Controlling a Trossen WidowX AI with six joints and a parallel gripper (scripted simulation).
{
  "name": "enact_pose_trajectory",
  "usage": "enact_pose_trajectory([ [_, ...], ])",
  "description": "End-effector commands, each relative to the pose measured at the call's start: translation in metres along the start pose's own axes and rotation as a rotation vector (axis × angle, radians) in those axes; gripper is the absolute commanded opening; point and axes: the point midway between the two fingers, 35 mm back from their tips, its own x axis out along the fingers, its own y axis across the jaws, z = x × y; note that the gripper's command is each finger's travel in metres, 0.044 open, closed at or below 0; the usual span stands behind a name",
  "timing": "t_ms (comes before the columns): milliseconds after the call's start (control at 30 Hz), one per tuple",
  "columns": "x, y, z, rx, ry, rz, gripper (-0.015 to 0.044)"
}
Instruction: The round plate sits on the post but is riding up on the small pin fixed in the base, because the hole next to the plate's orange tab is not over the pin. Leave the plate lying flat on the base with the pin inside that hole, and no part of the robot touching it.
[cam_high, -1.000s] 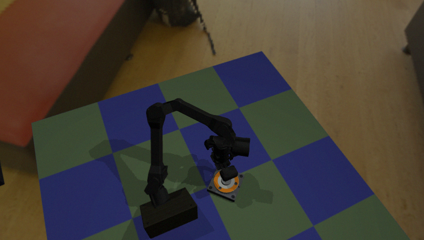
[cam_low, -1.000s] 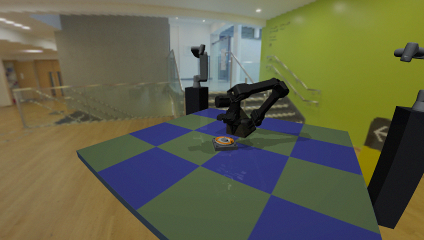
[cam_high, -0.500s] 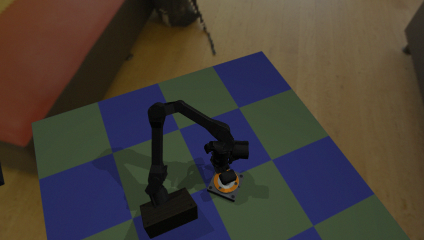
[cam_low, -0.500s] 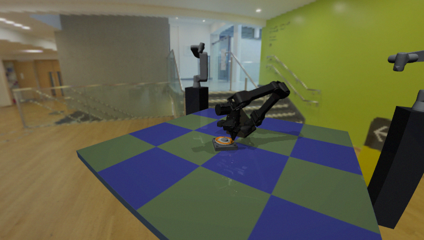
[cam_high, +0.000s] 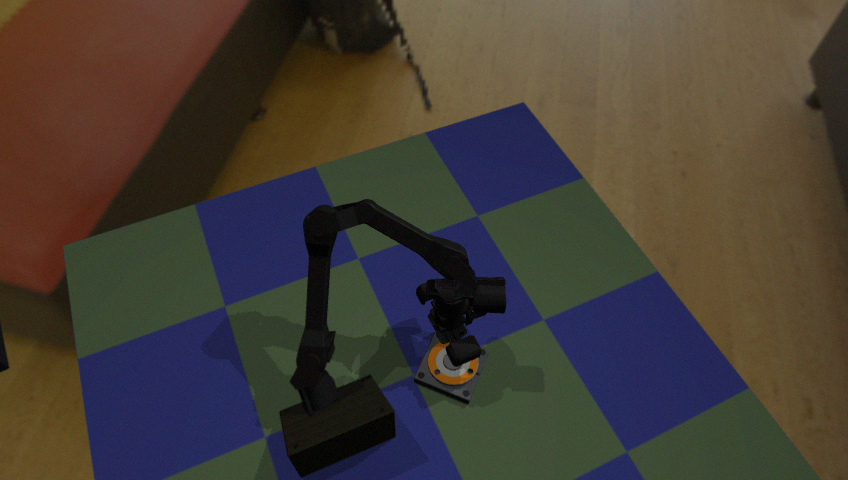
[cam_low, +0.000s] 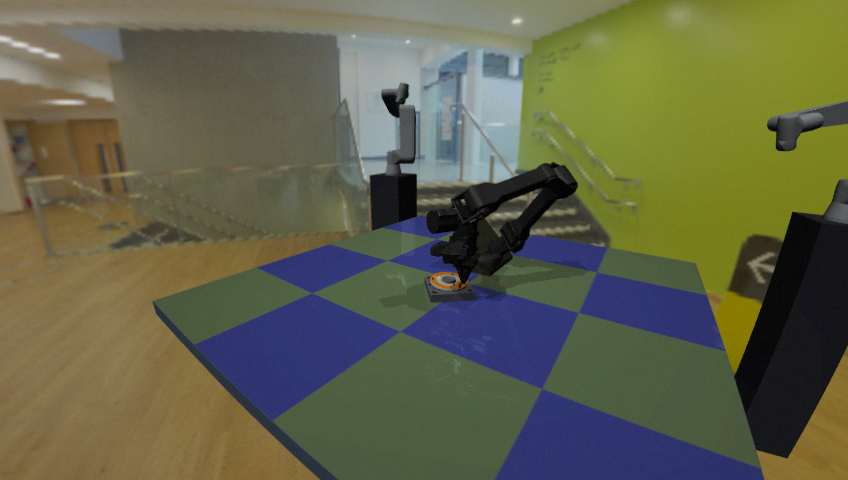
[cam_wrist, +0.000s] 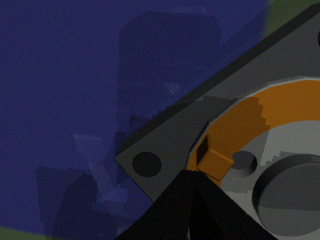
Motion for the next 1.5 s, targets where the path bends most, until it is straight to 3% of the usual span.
enact_pose_trajectory([
  [0,0.0,0.0,0.007,0.001,-0.004,0.004,0.0],
  [1467,-0.003,-0.041,0.043,-0.001,-0.006,0.002,0.0],
])
